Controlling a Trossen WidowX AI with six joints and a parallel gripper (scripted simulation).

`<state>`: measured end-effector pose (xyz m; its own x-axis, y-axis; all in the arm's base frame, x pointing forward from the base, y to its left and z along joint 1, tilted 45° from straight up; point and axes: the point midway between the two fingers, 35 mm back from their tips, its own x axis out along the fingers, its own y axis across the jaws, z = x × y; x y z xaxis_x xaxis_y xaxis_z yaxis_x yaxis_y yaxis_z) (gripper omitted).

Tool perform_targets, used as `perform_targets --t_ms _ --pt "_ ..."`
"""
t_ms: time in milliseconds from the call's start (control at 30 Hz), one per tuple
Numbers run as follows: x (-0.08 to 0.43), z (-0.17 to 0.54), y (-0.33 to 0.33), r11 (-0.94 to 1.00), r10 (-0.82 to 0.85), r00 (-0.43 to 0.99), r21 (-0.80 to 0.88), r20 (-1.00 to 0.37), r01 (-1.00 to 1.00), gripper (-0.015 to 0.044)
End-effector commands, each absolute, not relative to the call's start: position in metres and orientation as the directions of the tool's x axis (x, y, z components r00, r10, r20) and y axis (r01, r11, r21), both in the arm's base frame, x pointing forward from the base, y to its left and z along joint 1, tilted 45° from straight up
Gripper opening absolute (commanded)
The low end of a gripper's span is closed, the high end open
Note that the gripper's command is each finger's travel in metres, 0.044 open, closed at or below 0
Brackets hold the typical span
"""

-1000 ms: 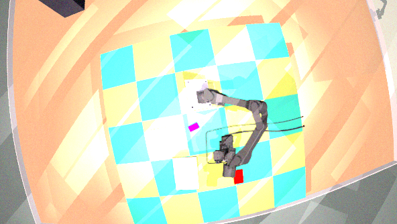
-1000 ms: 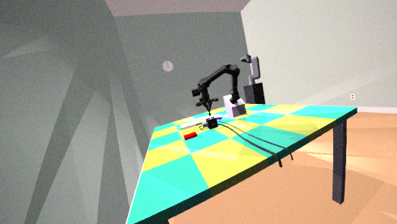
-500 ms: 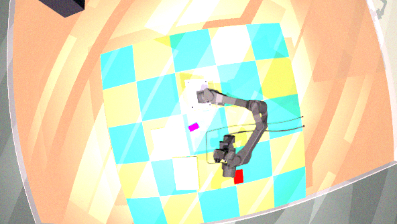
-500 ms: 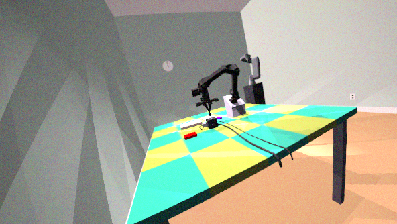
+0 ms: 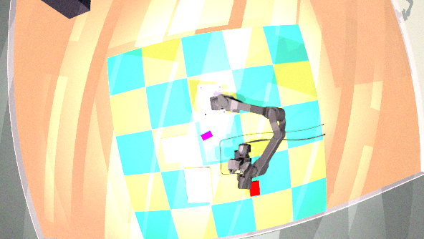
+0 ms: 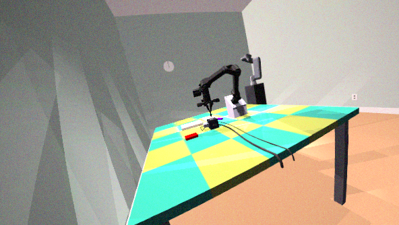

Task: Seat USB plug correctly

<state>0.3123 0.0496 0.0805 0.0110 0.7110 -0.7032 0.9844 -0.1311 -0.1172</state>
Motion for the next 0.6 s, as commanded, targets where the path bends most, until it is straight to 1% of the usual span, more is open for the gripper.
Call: perform_targets --t_ms 0,567 --pt "0.3127 0.0805 0.0506 -0.127 0.716 0.014 -0.111 -0.698 0.986 0.0" --pt "0.313 0.0797 0.0526 -0.12 0.725 0.016 -0.103 -0.688 0.987 0.0"
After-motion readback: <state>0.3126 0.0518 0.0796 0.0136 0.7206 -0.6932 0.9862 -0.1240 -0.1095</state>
